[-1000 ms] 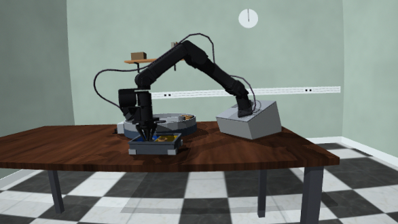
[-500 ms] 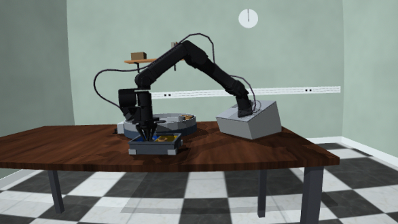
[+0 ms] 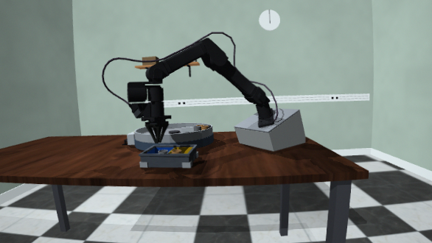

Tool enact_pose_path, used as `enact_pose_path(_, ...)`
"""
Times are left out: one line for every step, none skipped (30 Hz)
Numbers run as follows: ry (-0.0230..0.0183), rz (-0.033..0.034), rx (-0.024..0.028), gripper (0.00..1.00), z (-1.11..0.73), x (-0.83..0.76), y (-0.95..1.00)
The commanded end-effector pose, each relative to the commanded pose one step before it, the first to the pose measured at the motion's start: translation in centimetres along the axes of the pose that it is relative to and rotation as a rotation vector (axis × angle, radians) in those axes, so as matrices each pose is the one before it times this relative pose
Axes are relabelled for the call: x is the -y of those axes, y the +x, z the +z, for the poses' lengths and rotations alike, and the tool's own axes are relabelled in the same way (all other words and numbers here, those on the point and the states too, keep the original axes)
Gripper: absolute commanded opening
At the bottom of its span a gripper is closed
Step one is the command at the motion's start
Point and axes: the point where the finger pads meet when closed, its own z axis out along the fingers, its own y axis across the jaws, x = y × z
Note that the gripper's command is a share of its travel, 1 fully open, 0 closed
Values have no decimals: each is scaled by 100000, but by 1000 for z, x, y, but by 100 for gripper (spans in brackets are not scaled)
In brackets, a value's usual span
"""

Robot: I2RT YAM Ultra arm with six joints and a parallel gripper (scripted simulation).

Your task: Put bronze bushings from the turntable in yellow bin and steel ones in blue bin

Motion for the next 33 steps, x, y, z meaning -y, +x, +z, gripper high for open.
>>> enact_pose_path(-966,401,1901,15,-3693,157,-714)
enact_pose_path(-22,8,-28,15,-387,-1,6)
enact_pose_path(-20,12,-25,15,-348,-1,6)
enact_pose_path(-17,14,-22,15,-304,-1,5)
enact_pose_path(-15,12,-20,15,-265,-1,5)
enact_pose_path(-13,14,-17,15,-225,-1,4)
enact_pose_path(-11,15,-14,15,-187,0,4)
enact_pose_path(-39,-125,-60,15,-144,-46,62)
enact_pose_path(-47,-167,-72,15,-110,-59,79)
enact_pose_path(-21,-57,-32,15,-80,-24,33)
enact_pose_path(-2,26,-2,15,-53,2,-2)
enact_pose_path(0,0,0,15,0,0,0)
enact_pose_path(0,0,0,15,0,0,0)
enact_pose_path(0,69,1,15,-29,3,-3)
enact_pose_path(0,3,0,15,-11,1,-1)
enact_pose_path(0,0,0,15,-2,0,0)
enact_pose_path(0,0,0,15,0,0,0)
enact_pose_path(0,0,0,15,0,0,0)
enact_pose_path(0,0,0,15,0,0,0)
enact_pose_path(0,0,0,15,0,0,0)
enact_pose_path(0,0,0,15,0,0,0)
enact_pose_path(0,0,0,15,0,0,0)
enact_pose_path(0,0,0,15,0,0,0)
enact_pose_path(0,0,0,15,0,0,0)
enact_pose_path(0,0,0,15,0,0,0)
enact_pose_path(0,0,0,15,0,0,0)
enact_pose_path(0,0,0,15,0,0,0)
enact_pose_path(0,0,0,15,0,0,0)
enact_pose_path(0,0,0,15,0,0,0)
enact_pose_path(0,0,0,15,0,0,0)
enact_pose_path(0,0,0,15,0,0,0)
enact_pose_path(0,0,0,15,0,0,0)
enact_pose_path(0,0,0,15,0,0,0)
